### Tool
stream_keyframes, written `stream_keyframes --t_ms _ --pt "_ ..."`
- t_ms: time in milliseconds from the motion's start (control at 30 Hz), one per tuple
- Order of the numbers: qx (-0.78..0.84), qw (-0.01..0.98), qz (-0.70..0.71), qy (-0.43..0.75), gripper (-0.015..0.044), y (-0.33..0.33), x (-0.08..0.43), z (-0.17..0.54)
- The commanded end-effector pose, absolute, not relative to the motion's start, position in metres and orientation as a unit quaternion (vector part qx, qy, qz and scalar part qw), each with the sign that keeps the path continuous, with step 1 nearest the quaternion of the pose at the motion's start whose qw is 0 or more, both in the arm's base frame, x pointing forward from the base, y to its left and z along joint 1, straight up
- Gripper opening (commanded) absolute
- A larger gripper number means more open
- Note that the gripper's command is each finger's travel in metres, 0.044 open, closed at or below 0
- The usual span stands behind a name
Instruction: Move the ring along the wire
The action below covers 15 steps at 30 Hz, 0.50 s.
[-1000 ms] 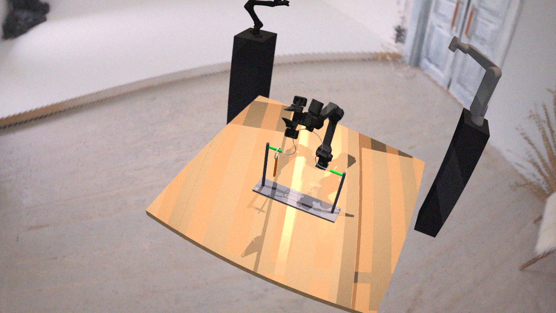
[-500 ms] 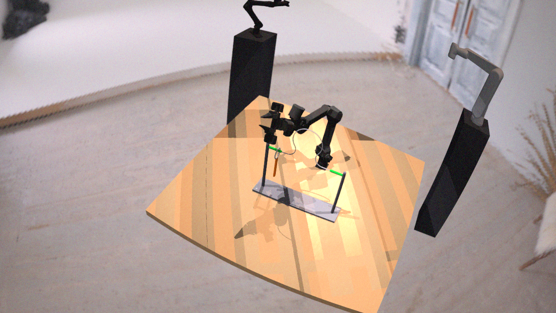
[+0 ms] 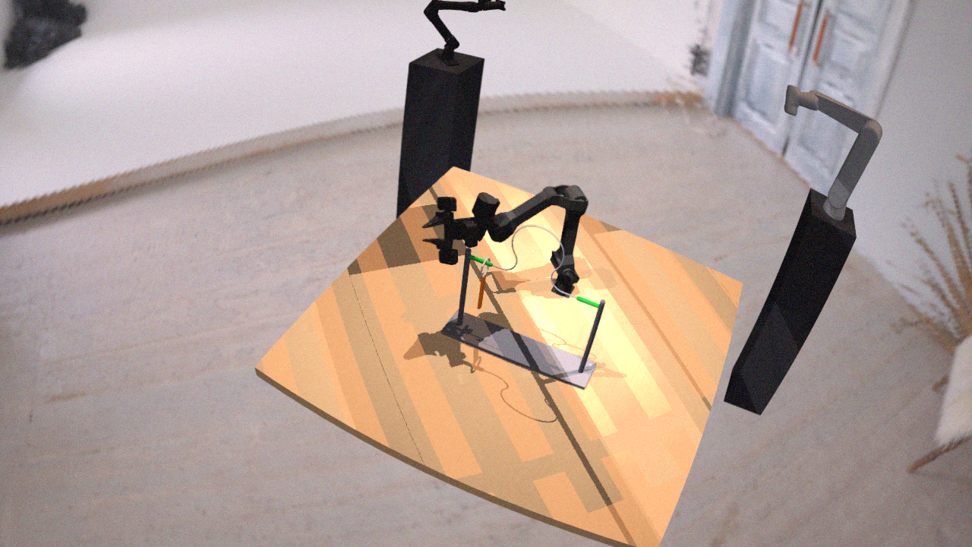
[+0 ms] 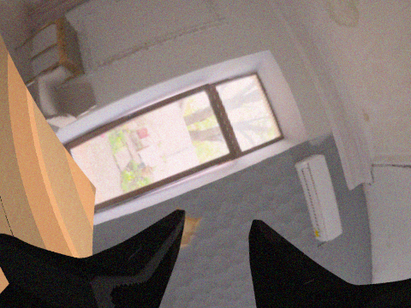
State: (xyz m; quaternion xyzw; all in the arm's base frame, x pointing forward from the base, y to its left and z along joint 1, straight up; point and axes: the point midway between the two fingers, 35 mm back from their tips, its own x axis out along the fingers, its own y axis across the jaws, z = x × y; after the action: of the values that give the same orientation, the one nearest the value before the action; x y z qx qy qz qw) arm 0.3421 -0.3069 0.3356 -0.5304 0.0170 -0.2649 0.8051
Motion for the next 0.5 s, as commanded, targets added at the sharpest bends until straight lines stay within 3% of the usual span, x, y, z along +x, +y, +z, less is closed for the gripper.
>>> stream_keyframes --t_ms 0,467 --pt "-0.513 0.822 -0.247 0.019 0.016 -0.311 0.335 0.315" --pt "-0.314 0.941 -0.117 0.034 0.016 -0.27 0.282 0.175"
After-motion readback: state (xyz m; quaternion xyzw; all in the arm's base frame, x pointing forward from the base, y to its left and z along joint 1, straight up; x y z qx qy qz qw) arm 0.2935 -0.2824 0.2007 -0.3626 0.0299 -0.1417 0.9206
